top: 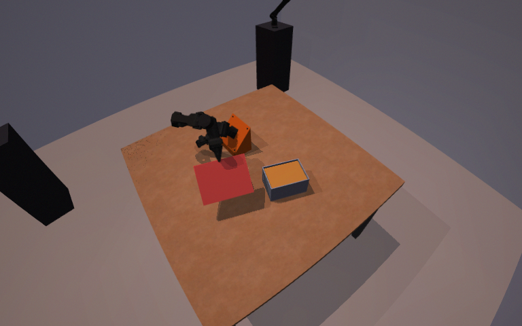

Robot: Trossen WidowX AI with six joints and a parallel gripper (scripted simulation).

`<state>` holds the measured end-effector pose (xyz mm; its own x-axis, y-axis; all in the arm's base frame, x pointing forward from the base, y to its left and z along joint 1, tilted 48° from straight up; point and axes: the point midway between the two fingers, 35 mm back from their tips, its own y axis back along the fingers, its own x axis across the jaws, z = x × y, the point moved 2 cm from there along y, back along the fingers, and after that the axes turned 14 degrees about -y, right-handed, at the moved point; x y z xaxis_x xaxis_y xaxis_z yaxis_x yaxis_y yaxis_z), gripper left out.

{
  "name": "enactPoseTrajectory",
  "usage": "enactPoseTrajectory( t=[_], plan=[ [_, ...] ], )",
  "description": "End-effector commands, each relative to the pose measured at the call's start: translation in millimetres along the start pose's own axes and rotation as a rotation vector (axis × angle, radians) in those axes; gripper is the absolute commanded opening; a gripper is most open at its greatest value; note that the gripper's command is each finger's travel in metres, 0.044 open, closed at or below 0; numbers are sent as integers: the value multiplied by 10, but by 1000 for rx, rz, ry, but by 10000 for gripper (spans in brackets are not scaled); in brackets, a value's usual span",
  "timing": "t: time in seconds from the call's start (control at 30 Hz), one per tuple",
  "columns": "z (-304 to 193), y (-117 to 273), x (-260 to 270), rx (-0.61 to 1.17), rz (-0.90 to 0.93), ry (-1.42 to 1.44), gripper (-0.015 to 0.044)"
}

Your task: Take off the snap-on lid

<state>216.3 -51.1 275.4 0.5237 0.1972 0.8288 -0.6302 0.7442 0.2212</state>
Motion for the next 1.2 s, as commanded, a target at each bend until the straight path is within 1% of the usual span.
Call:
enactPoseTrajectory(
  t=[0.0, 0.8, 1.17],
  plan=[
    [106, 24, 62, 7, 10, -12, 0],
    [579, 61, 139, 7, 11, -12, 0],
    [565, 30, 89, 7, 11, -12, 0]
  ],
)
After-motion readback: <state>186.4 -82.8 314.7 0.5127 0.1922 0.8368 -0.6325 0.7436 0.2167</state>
